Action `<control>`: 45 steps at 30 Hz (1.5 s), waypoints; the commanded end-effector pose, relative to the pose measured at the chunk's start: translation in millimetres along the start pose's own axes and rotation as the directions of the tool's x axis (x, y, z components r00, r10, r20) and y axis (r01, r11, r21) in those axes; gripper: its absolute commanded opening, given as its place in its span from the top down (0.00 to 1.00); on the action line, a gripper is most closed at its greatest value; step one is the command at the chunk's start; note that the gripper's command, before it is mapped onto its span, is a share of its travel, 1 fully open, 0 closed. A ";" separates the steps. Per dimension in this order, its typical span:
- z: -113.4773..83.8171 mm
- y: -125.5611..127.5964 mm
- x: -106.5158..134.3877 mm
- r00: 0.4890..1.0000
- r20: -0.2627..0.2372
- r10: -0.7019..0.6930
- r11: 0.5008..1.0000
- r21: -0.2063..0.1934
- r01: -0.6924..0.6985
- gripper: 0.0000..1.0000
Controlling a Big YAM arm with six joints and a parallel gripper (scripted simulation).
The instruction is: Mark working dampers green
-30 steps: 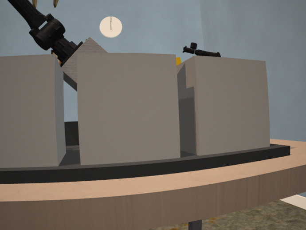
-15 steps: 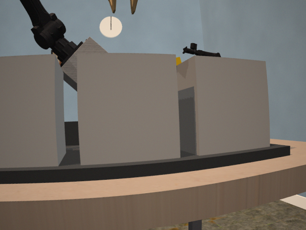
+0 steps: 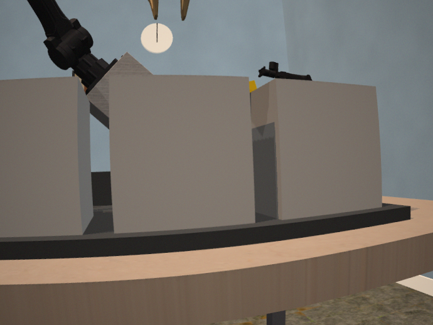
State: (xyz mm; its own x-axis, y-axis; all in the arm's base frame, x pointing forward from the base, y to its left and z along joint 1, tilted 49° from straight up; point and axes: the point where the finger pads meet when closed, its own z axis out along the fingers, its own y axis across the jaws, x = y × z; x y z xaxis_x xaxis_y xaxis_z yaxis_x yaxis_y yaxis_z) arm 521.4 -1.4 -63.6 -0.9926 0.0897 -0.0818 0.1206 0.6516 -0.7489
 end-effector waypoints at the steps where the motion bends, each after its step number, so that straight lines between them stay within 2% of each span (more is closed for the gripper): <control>1: -6.6 -0.4 -7.7 1.000 0.006 0.007 1.000 -0.003 -0.007 0.64; 34: -7.9 0.7 -7.6 1.000 0.009 0.005 1.000 -0.004 -0.005 0.64; 38: -15.1 2.4 13.2 0.999 0.035 0.007 1.000 -0.025 -0.006 0.64; 45: 5.2 -7.3 109.0 1.000 0.031 0.003 0.997 -0.079 -0.001 0.64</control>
State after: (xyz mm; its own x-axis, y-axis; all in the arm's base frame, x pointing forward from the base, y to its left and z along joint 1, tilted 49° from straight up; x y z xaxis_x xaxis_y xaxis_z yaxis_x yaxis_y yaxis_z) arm 426.5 -9.6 -75.8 -0.9945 0.0927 -0.0478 0.0987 0.6877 -0.7193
